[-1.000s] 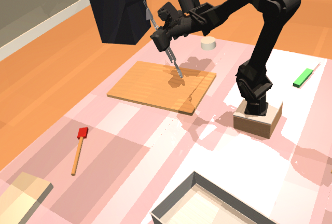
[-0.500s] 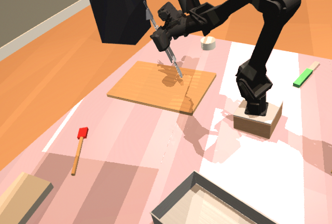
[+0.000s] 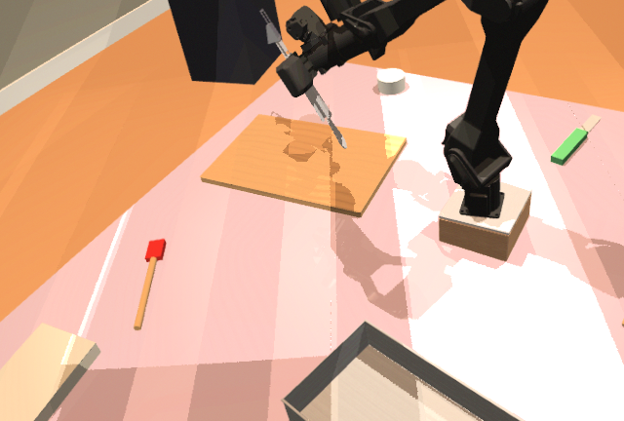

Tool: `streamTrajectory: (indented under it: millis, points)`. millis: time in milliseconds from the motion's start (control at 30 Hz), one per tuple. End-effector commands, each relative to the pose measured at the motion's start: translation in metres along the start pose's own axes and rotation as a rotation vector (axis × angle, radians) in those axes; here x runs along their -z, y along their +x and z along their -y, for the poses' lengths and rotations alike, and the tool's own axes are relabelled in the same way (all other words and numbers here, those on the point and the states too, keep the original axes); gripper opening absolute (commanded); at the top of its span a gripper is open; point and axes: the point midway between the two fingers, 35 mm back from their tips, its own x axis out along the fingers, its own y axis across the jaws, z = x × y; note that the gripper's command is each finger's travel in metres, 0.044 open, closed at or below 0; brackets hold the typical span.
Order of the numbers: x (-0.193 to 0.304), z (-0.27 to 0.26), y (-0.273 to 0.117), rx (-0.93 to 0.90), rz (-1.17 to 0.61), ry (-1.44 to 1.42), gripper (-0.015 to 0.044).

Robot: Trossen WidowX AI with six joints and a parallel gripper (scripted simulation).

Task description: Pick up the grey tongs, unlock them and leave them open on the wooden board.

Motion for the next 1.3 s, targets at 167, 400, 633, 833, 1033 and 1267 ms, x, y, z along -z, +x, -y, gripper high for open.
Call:
streamTrajectory:
  millis: [167, 400, 633, 833, 1033, 1267]
  points:
    - [0.002, 0.004, 0.019, 0.008, -0.144, 0.014, -0.0150]
    - [0.009, 0.005, 0.030, 0.011, -0.259, 0.026, -0.0150]
    - [0.016, 0.006, 0.039, 0.015, -0.375, 0.033, -0.0150]
    - [0.022, 0.005, 0.046, 0.017, -0.473, 0.034, -0.0150]
    - [0.028, 0.005, 0.051, 0.019, -0.574, 0.031, -0.0150]
    - [0.036, 0.003, 0.054, 0.021, -0.693, 0.023, -0.0150]
